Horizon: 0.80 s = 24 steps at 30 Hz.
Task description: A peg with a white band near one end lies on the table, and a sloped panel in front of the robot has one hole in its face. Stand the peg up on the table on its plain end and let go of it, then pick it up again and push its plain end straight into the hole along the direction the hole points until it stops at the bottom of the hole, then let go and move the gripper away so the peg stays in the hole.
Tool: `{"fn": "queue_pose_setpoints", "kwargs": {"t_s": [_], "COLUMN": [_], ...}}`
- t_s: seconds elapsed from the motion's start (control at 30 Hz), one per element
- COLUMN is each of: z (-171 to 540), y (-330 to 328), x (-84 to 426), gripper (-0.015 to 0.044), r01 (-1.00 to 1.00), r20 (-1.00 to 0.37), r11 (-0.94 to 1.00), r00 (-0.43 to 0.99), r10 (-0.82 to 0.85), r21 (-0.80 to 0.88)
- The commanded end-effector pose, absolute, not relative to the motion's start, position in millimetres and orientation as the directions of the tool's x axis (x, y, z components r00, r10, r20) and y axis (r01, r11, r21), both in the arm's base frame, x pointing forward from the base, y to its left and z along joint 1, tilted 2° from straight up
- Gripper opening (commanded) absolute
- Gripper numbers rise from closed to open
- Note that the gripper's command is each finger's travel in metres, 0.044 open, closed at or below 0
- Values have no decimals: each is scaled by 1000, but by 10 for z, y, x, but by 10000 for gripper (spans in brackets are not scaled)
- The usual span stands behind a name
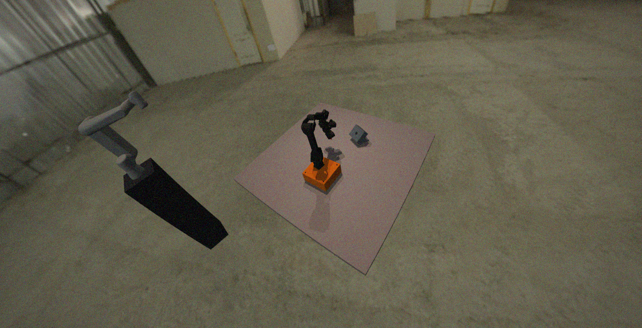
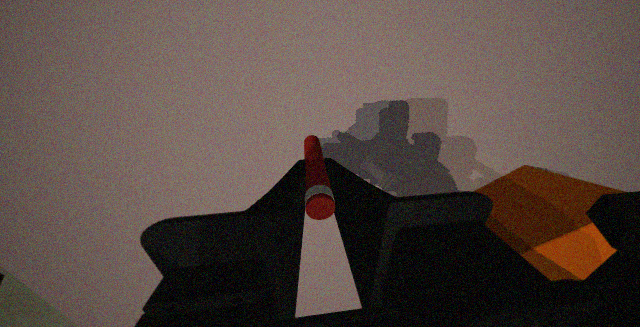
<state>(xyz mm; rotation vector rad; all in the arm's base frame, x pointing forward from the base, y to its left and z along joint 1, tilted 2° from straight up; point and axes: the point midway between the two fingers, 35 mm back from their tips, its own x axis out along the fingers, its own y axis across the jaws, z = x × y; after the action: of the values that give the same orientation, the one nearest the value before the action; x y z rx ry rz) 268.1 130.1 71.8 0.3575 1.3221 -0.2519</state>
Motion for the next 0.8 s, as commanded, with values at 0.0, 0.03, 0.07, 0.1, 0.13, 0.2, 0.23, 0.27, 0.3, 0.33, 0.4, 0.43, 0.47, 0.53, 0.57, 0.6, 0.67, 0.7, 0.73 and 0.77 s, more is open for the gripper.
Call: {"fn": "queue_pose_setpoints", "kwargs": {"t_s": [0.0, 0.03, 0.07, 0.1, 0.13, 0.2, 0.23, 0.27, 0.3, 0.33, 0.4, 0.43, 0.47, 0.53, 0.57, 0.6, 0.67, 0.7, 0.73, 0.77], "z": [737, 742, 747, 753, 758, 769, 775, 781, 788, 794, 807, 814, 821, 836, 843, 851, 867, 875, 883, 892], "y": [1232, 1218, 1203, 1188, 1173, 1143, 1127, 1111, 1095, 1079, 1046, 1029, 1012, 978, 960, 942, 906, 888, 869, 850], "x": [2781, 2802, 2824, 2845, 2866, 2908, 2928, 2949, 2969, 2989, 3029, 3048, 3068, 3106, 3125, 3144, 3181, 3199, 3217, 3235], "gripper": [0, 0, 0, 0, 0, 0, 0, 0, 0, 0, 0, 0, 0, 0, 0, 0, 0, 0, 0, 0], "r01": [428, 438, 448, 457, 467, 485, 494, 503, 512, 521, 538, 546, 554, 570, 578, 586, 600, 607, 614, 621], "r20": [-961, -958, -956, -953, -950, -944, -941, -937, -934, -931, -924, -920, -916, -909, -905, -901, -892, -888, -884, -879], "r11": [894, 888, 883, 877, 871, 859, 852, 846, 839, 832, 818, 811, 804, 789, 781, 774, 758, 750, 741, 733], "r00": [276, 285, 294, 303, 312, 330, 339, 348, 357, 365, 383, 391, 399, 416, 424, 432, 448, 456, 464, 472], "r10": [10, 8, 5, 3, 0, -5, -8, -11, -14, -17, -24, -27, -31, -38, -42, -46, -54, -58, -63, -67], "r21": [132, 138, 143, 148, 154, 165, 171, 177, 183, 189, 202, 208, 215, 228, 235, 242, 256, 263, 270, 277]}}
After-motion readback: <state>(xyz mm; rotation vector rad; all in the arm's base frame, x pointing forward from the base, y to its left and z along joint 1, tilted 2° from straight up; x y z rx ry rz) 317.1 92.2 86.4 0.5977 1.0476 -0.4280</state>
